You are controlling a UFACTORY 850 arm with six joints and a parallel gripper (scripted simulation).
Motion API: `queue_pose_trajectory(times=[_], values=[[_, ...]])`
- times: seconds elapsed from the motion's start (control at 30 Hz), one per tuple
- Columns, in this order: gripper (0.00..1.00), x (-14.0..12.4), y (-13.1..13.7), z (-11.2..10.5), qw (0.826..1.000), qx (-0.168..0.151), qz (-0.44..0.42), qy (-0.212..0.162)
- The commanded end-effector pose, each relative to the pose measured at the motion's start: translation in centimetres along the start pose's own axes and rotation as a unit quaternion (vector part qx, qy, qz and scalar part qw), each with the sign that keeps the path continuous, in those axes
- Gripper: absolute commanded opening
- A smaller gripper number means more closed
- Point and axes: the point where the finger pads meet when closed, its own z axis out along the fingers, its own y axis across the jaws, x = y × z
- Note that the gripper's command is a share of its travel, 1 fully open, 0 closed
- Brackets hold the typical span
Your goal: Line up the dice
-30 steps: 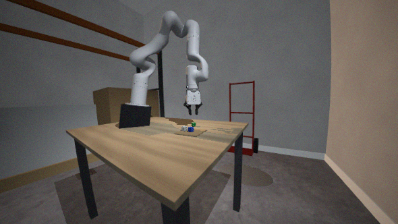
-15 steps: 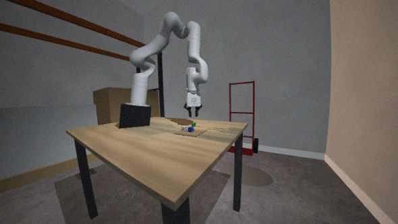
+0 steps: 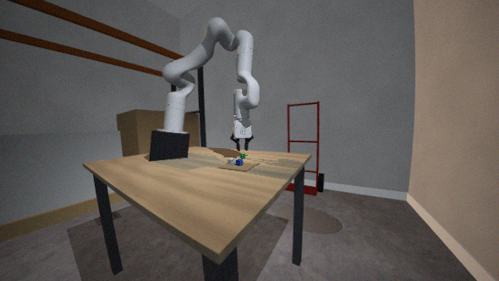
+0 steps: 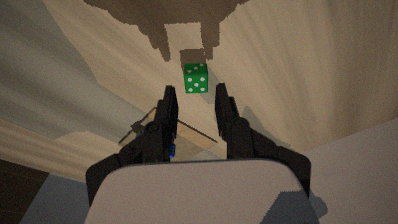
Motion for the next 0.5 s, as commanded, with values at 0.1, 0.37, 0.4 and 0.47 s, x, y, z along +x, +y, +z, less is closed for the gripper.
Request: queue_pose_trajectory(times=[0.1, 0.37, 0.4, 0.47], values=[[0.42, -0.04, 0.07, 0.67, 1.0, -0.004, -0.001, -0.005], [0.42, -0.04, 0.06, 1.23, 1.0, -0.004, -0.001, -0.005], [0.42, -0.04, 0.06, 1.25, 1.0, -0.004, -0.001, -0.005], [0.42, -0.04, 0.06, 1.26, 1.0, -0.004, -0.001, -0.005]])
